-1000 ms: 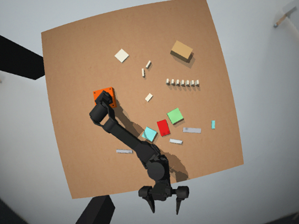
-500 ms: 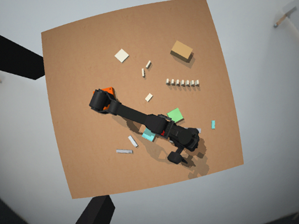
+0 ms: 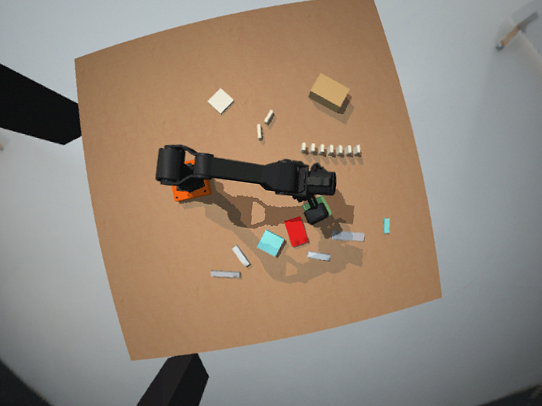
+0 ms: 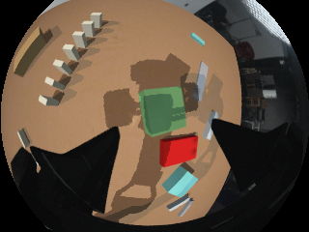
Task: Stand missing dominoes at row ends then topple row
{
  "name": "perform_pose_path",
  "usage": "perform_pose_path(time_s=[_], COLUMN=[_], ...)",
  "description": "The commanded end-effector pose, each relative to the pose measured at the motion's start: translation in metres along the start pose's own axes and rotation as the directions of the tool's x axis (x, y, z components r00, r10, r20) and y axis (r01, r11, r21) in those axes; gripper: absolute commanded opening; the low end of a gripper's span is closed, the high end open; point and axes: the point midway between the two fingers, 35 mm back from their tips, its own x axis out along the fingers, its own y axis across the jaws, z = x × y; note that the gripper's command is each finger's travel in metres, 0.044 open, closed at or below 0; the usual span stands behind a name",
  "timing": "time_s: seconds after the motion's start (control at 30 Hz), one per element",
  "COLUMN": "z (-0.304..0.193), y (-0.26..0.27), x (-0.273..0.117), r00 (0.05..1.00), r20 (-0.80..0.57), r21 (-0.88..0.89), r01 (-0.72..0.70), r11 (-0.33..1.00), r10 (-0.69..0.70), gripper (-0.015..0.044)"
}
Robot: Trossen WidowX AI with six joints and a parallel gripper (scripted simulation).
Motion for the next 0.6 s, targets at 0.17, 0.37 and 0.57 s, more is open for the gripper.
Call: perform_pose_path(time_s=[0.17,0.37,0.57], z=[-0.060,-0.065,-0.067], y=[0.128,0.135,0.139], x=[-0.030,-0.033,-0.009], r00=[0.899,0.884,0.885], r20=[-0.257,-0.280,-0.280], r21=[-0.334,-0.350,-0.350], r01=[-0.427,-0.456,-0.456], r11=[0.840,0.818,0.818], r10=[0.354,0.374,0.373], gripper=[0.0440,0.0440,0.0440])
